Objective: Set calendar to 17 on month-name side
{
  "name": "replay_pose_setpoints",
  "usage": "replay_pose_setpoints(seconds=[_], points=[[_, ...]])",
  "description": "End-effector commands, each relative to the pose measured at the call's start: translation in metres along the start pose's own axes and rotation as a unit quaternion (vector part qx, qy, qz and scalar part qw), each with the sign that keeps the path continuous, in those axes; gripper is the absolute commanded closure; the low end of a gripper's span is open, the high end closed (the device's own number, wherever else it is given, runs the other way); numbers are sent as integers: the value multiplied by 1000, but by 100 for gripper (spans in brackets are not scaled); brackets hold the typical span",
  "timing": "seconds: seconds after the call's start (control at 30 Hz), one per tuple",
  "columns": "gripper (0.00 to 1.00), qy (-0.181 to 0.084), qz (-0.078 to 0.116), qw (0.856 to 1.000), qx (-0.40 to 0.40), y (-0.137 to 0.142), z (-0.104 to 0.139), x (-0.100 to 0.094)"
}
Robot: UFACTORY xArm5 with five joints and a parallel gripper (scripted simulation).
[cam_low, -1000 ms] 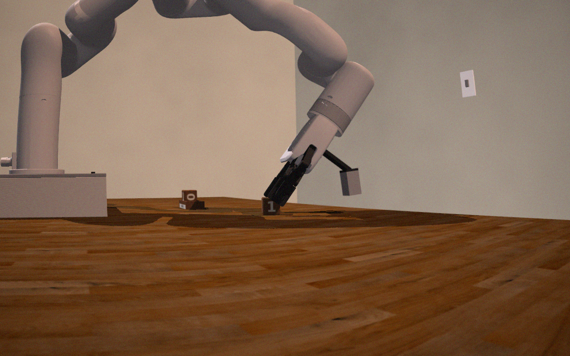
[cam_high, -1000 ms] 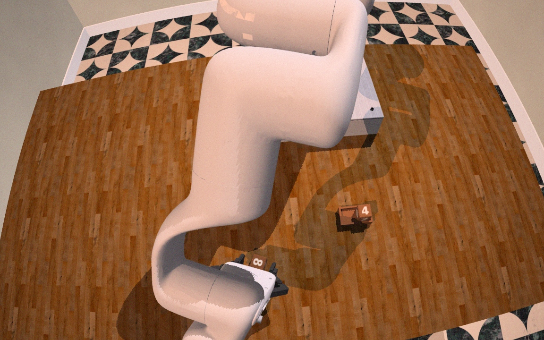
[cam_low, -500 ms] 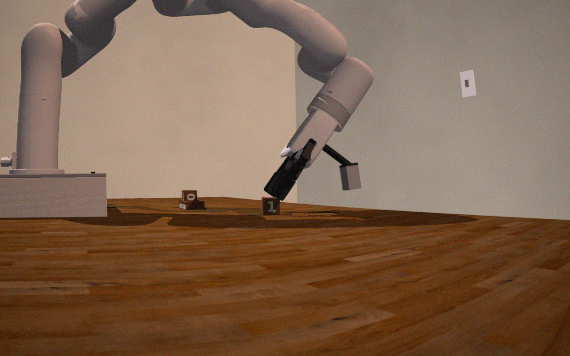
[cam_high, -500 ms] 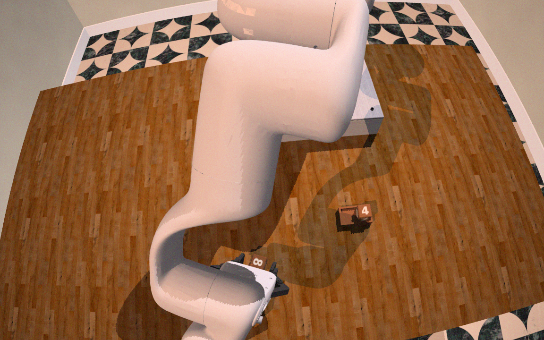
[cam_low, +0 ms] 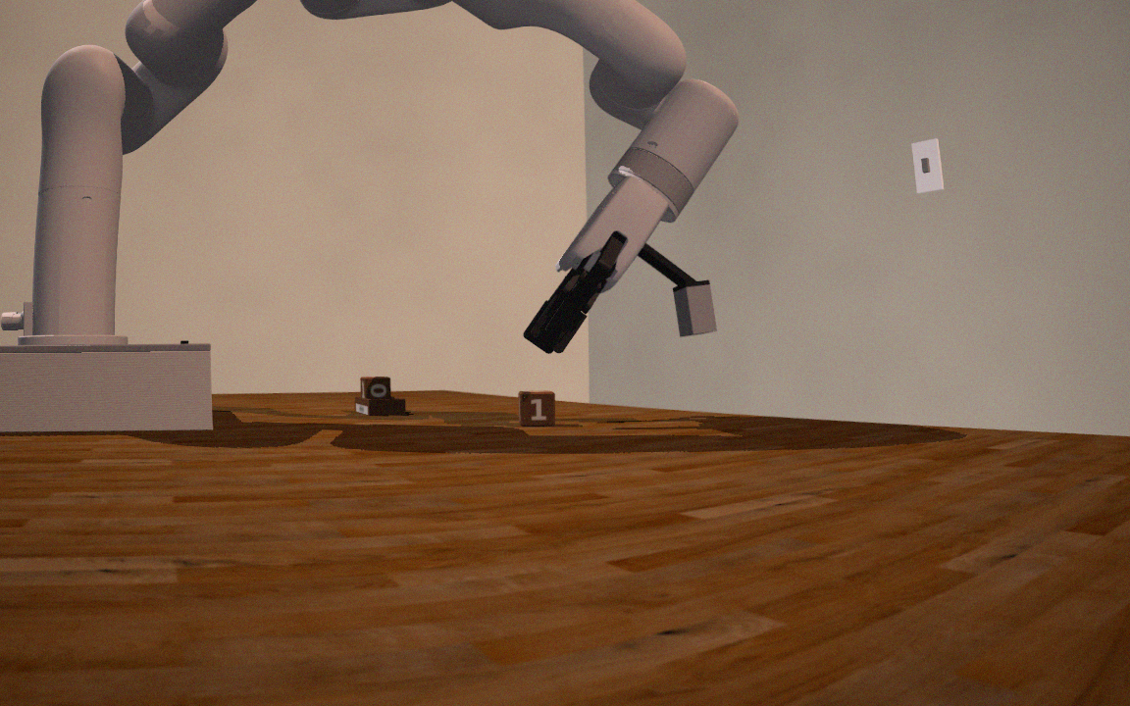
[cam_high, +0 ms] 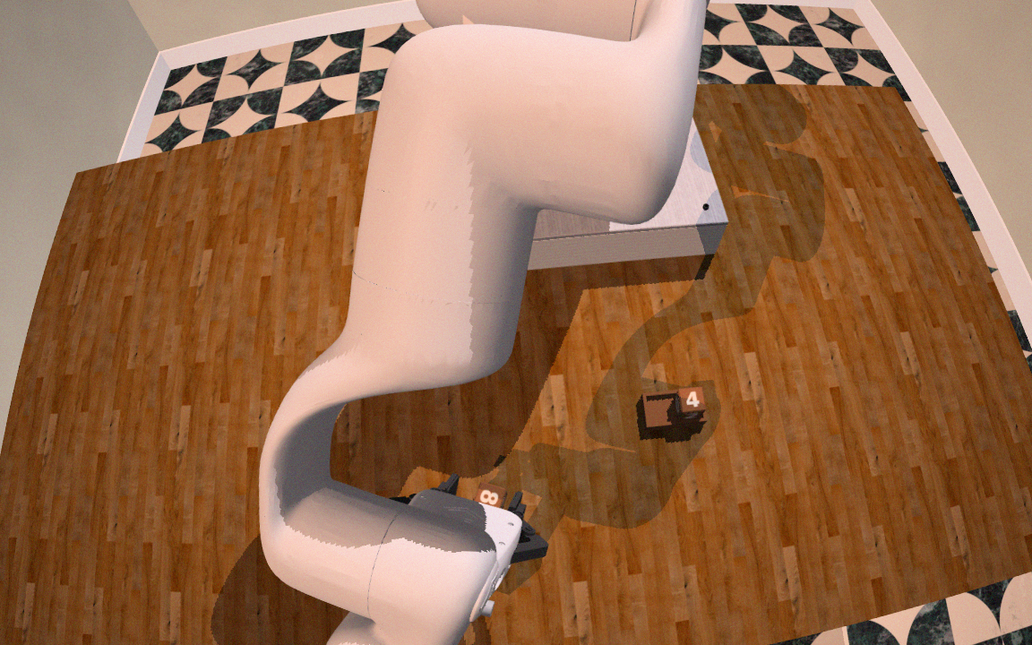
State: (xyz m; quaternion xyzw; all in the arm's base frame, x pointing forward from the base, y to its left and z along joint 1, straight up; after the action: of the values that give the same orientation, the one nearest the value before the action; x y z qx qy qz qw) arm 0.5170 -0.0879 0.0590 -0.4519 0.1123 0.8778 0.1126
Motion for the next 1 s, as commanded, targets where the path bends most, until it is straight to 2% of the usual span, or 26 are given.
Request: replay_pose_setpoints(seconds=[0.0, 0.43, 0.57, 0.63, 0.83, 0.97], points=[[31, 2, -1, 1000, -3, 2, 8, -13], [31, 9, -2, 1000, -4, 2, 10, -15], [31, 41, -7, 999, -4, 3, 14, -15], [31, 41, -7, 999, -4, 3, 14, -15], [31, 114, -19, 993, -4, 5, 25, -14], [31, 145, -24, 989, -4, 6, 32, -12]])
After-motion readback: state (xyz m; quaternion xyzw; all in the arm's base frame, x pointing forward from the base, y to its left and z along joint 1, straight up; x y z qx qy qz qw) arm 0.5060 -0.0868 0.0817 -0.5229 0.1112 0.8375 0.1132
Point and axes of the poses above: the point where the finger pads meet when closed, its own x axis out along the fingers, its own y axis across the jaws, z = x × y, the point moved 6 cm from there along -x, back along the fingers, and after that the axes turned 9 degrees about x, right-handed, at the moved point
